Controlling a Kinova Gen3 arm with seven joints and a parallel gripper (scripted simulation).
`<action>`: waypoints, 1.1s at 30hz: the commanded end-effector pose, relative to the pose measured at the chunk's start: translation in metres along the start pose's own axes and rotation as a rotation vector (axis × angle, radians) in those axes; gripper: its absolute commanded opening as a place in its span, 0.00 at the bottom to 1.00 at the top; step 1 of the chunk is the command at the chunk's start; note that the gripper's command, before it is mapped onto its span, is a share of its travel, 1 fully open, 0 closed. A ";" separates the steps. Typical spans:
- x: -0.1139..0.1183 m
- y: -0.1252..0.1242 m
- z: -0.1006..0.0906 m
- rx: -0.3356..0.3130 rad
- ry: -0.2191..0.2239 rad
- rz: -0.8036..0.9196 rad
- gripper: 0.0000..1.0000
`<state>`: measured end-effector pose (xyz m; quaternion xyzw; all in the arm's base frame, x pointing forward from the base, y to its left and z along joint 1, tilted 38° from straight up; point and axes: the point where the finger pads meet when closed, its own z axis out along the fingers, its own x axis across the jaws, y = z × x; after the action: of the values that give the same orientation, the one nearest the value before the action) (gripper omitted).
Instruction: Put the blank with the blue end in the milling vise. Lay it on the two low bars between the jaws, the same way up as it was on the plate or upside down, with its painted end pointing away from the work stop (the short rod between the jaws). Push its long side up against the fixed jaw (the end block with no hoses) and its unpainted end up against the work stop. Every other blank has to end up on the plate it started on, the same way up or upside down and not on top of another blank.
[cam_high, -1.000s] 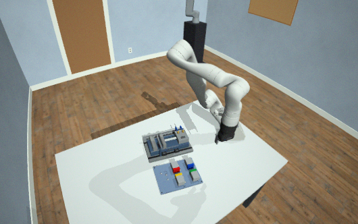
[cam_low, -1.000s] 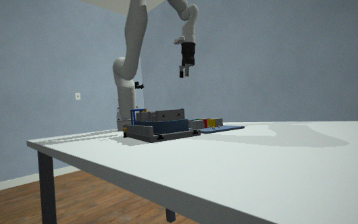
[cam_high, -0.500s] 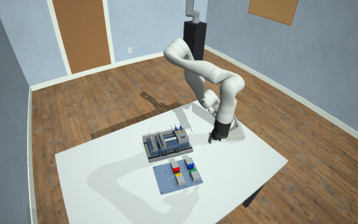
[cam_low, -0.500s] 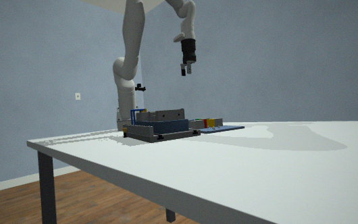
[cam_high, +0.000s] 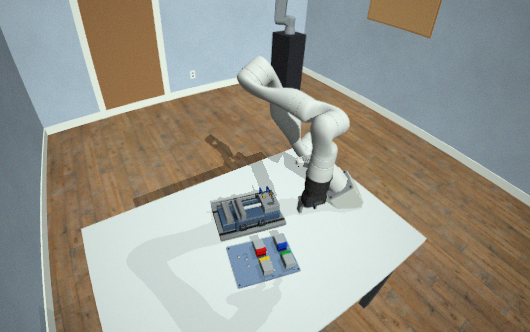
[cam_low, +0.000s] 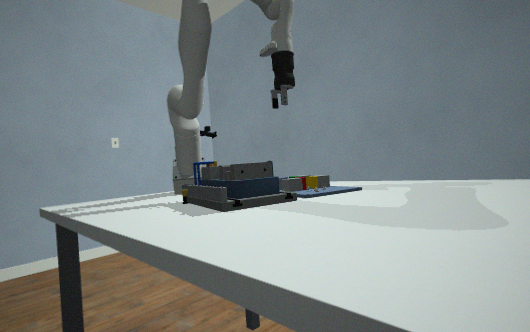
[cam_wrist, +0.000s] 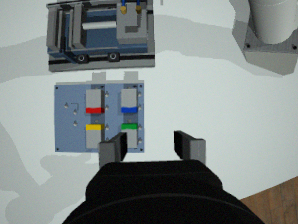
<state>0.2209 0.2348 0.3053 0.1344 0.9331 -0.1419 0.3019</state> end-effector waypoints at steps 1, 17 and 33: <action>-0.009 -0.002 -0.002 -0.005 0.004 0.012 1.00; -0.055 -0.011 -0.009 -0.006 0.004 0.011 1.00; -0.097 -0.021 -0.016 -0.006 0.004 0.010 1.00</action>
<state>0.2796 0.2059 0.3778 0.1364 0.9334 -0.1395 0.3010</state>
